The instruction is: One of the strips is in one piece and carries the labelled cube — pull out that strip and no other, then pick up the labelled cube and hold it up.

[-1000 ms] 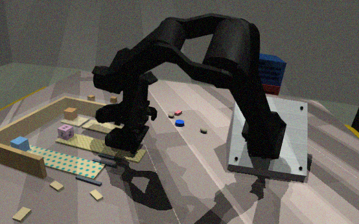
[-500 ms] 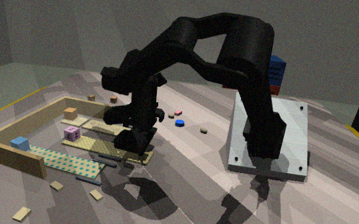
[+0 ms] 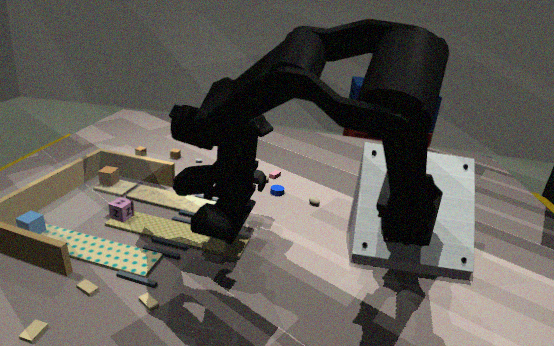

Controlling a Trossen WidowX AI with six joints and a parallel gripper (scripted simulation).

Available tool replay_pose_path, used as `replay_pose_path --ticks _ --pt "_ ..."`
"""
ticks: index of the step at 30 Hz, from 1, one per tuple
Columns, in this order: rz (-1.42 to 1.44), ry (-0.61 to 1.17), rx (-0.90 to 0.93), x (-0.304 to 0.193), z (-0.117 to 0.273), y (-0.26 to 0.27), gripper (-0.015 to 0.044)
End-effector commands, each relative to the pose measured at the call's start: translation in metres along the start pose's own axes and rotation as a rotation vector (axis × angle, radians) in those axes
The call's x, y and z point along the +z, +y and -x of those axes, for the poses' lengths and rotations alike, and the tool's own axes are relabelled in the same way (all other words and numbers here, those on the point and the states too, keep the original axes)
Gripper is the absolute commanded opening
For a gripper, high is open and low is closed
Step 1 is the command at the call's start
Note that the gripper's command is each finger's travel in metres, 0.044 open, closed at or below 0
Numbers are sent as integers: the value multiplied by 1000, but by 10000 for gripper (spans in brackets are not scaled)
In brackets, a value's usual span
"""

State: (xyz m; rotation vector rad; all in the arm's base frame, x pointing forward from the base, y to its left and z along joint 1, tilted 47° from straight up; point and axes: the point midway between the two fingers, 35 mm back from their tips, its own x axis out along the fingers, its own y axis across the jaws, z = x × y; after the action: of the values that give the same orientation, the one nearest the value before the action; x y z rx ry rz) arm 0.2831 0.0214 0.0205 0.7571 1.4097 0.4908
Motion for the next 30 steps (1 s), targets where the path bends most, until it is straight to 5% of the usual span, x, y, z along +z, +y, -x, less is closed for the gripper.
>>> replay_pose_path --ticks 1,30 --pt "-6 29 0 -13 -6 -1 0" --pt "-8 31 0 -56 -5 0 0"
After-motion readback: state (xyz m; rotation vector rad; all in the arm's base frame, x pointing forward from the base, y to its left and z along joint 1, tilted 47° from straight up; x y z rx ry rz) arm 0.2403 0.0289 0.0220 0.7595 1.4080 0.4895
